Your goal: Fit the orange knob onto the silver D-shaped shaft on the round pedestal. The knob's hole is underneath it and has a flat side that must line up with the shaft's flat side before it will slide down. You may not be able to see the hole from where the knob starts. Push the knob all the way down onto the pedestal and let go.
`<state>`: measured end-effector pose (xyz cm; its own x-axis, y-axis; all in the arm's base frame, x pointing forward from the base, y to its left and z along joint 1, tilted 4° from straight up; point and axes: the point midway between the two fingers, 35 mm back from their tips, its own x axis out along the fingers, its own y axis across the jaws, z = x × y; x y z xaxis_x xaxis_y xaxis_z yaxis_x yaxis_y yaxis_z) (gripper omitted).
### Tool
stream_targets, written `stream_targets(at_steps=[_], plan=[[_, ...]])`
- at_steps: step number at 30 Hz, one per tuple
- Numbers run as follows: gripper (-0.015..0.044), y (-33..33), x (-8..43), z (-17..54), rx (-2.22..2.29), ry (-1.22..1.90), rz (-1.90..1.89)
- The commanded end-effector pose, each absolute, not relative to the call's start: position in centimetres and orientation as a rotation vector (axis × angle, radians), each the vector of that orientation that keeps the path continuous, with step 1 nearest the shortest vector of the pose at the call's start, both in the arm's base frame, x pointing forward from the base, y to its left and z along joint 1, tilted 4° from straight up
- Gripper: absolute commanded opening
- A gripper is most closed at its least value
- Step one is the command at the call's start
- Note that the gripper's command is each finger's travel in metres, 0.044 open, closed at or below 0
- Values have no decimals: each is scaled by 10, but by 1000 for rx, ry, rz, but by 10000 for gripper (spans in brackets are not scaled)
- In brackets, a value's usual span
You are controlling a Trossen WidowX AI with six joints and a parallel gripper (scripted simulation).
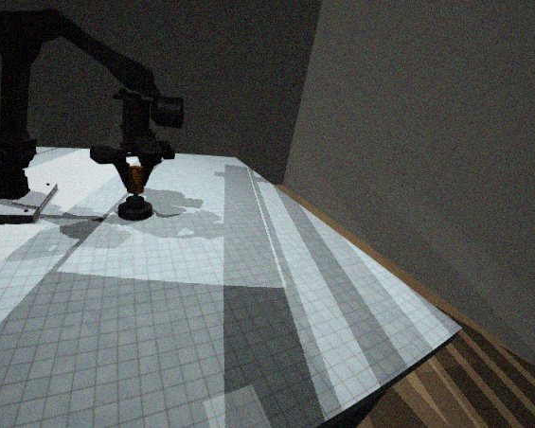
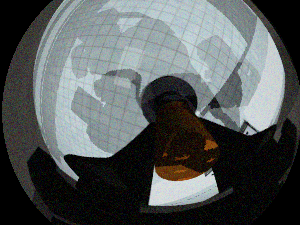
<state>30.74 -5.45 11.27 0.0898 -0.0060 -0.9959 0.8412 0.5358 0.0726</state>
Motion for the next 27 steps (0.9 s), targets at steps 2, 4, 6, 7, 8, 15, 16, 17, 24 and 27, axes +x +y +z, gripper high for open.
stream_targets(at_steps=[2,4,6,7,8,15,16,17,24,27], plan=[[0,-55,310,112,821,1329,-754],[0,-55,311,111,821,1329,-754],[0,-55,311,110,821,1329,-754],[0,-55,311,110,821,1329,-754],[0,-55,311,110,821,1329,-754],[0,-55,310,110,821,1329,-754],[0,-55,309,110,821,1329,-754],[0,-55,309,110,821,1329,-754],[0,-54,307,109,821,1330,-754],[0,-54,307,110,821,1330,-754]])
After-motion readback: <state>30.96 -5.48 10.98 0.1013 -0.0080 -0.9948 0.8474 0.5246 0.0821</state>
